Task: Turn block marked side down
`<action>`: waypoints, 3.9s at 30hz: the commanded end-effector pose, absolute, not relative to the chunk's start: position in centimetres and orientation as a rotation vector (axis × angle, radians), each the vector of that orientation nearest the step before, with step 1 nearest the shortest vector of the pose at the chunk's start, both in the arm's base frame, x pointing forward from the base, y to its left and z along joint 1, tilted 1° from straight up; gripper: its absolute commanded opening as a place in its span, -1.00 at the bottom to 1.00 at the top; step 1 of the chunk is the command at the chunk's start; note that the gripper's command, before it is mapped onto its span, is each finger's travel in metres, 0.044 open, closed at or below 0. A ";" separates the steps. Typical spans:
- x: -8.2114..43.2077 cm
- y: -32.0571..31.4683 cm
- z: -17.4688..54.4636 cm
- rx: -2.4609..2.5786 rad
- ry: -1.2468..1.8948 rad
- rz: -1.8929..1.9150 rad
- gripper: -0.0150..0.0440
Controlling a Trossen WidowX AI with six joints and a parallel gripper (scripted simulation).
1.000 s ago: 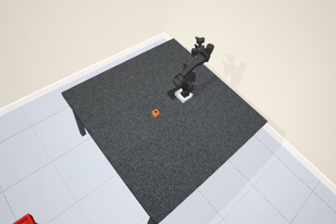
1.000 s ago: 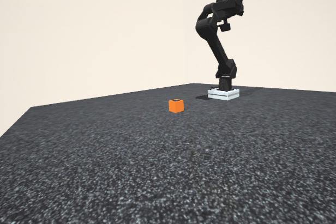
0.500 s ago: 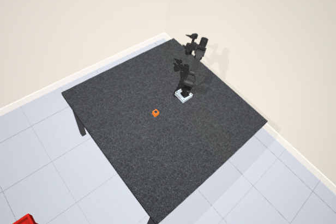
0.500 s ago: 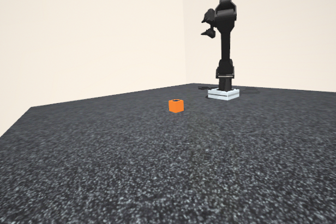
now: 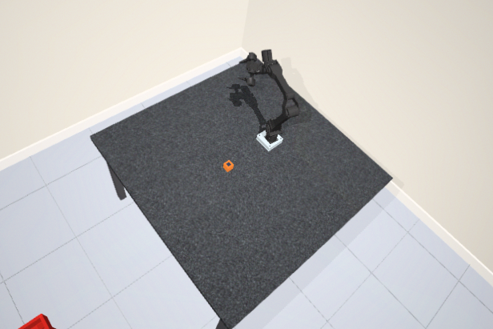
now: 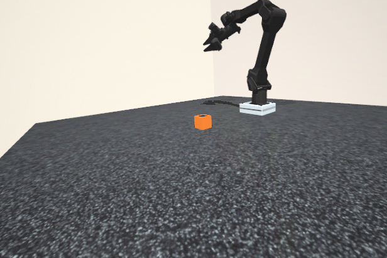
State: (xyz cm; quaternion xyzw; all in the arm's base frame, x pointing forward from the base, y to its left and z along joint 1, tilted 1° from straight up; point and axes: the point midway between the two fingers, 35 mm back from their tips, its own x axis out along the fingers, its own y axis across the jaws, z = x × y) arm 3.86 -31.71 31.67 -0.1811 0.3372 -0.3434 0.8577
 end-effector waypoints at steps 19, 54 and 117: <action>28.6 -20.0 19.8 0.002 0.997 -0.068 1.00; 33.1 2.2 7.1 -0.062 1.539 0.096 1.00; 33.1 2.5 5.3 -0.062 1.539 0.096 -0.49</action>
